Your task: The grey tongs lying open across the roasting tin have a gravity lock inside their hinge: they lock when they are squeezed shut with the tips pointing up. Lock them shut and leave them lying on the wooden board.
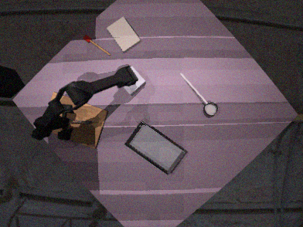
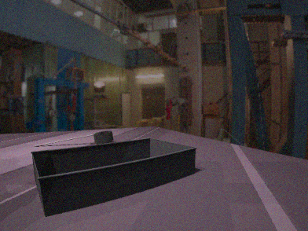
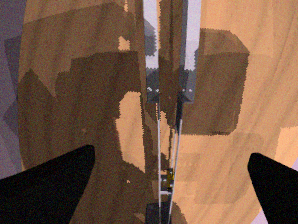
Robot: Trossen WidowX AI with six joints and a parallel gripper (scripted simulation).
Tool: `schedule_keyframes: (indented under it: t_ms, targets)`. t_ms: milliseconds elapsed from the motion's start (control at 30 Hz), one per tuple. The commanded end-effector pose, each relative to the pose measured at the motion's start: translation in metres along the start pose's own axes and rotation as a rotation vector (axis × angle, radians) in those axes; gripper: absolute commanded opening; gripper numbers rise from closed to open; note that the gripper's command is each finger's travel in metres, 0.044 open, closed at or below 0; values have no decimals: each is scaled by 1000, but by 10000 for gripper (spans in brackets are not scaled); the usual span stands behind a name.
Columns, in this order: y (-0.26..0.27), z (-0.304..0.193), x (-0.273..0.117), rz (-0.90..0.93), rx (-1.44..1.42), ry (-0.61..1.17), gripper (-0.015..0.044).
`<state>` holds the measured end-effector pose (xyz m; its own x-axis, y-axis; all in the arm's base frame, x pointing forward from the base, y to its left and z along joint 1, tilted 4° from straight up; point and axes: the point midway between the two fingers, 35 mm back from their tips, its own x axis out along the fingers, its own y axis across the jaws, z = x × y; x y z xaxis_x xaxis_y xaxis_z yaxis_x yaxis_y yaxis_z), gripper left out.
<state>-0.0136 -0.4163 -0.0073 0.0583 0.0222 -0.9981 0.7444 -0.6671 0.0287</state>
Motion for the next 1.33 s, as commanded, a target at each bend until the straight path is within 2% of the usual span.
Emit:
schedule_keyframes:
  t_ms: [0, 167, 233, 433, 667, 1300]
  targets:
    - [20, -39, -22, 9, -12, -5, 440]
    - [34, -123, -55, 14, -10, 0, 440]
    - [34, -135, -59, 15, -10, 2, 440]
    - [34, -135, -62, 15, -11, 1, 440]
    - [34, -137, -109, 22, -31, -1, 440]
    - [34, -137, -109, 22, -31, -1, 440]
